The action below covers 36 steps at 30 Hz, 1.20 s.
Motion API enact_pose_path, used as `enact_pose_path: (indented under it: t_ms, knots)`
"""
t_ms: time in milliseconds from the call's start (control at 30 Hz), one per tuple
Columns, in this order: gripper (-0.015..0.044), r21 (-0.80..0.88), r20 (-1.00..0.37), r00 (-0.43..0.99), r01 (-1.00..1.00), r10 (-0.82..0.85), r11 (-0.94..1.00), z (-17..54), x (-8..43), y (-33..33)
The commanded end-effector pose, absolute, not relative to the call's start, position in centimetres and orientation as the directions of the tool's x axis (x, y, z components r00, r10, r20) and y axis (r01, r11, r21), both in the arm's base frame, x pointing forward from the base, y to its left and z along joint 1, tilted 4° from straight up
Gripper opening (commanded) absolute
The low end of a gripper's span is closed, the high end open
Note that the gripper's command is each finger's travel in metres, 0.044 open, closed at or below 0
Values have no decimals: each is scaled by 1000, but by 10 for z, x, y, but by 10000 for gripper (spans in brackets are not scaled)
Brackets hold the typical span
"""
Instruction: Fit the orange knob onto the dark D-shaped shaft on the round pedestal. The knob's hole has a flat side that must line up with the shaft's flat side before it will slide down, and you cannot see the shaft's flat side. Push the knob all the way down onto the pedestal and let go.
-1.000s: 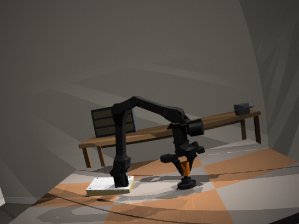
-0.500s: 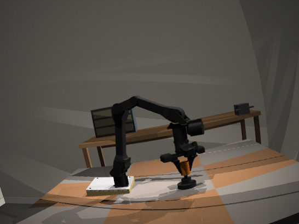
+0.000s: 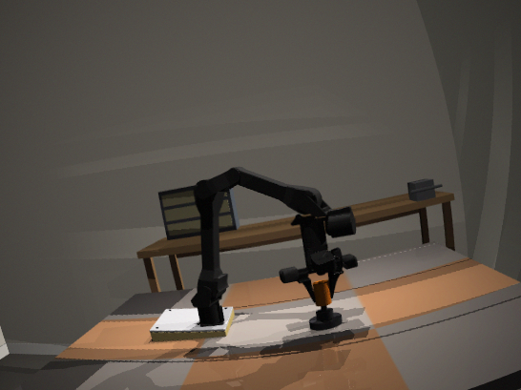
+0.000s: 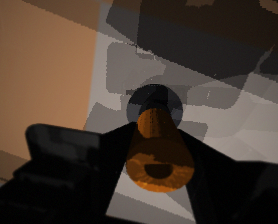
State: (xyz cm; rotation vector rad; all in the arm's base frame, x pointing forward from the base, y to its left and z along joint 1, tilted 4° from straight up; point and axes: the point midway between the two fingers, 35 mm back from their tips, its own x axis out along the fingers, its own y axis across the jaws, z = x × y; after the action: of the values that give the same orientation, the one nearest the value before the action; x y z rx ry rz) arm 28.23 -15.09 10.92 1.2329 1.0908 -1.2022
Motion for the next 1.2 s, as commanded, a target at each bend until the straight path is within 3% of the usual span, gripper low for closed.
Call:
enact_pose_path:
  t_ms: [0, 933, 1167]
  knots:
    - [0, 84, -995, 82, 996, -55, -43, 108, 283, -151]
    - [0, 84, -995, 82, 996, -54, -43, 112, 282, -150]
    - [0, 92, -995, 82, 967, -55, -239, 113, 283, -151]
